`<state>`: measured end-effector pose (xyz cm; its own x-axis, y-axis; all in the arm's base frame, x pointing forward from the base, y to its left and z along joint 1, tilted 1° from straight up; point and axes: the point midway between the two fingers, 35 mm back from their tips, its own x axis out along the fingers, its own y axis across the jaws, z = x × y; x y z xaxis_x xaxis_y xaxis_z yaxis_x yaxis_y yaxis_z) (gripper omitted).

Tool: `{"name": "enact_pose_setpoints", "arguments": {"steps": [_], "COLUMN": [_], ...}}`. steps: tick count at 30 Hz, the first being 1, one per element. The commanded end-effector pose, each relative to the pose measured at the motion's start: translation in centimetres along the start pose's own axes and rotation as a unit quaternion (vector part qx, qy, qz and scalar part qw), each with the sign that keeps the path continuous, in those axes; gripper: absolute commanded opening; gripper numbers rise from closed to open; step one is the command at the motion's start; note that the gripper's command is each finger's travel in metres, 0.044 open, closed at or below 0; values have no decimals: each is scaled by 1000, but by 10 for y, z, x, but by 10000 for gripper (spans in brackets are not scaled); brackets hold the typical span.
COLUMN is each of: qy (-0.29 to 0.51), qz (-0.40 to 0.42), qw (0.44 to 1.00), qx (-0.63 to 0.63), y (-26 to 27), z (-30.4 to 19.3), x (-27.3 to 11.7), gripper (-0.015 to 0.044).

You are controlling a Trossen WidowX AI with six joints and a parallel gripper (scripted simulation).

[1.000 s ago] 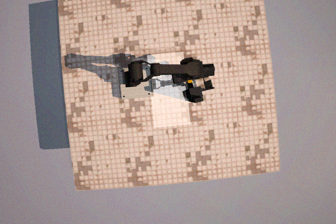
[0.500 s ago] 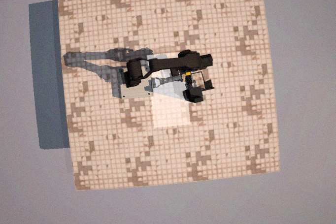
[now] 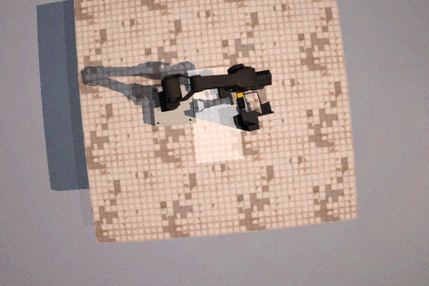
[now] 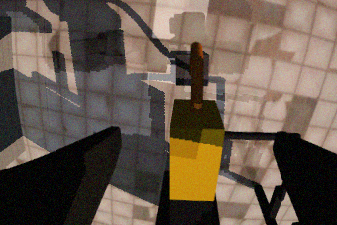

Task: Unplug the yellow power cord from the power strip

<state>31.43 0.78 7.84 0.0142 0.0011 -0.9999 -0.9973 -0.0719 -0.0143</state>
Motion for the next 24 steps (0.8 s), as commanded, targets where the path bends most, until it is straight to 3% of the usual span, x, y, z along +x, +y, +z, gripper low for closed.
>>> {"name": "enact_pose_setpoints", "arguments": {"steps": [1, 5, 24], "qy": [0, -2, -2], "qz": [-1, -1, -1], "qw": [1000, 1000, 1000], "qx": [-2, -2, -2], "y": [-1, 0, 0], "z": [23, 55, 55], "x": [-5, -12, -12], "gripper": [440, 440, 440]}}
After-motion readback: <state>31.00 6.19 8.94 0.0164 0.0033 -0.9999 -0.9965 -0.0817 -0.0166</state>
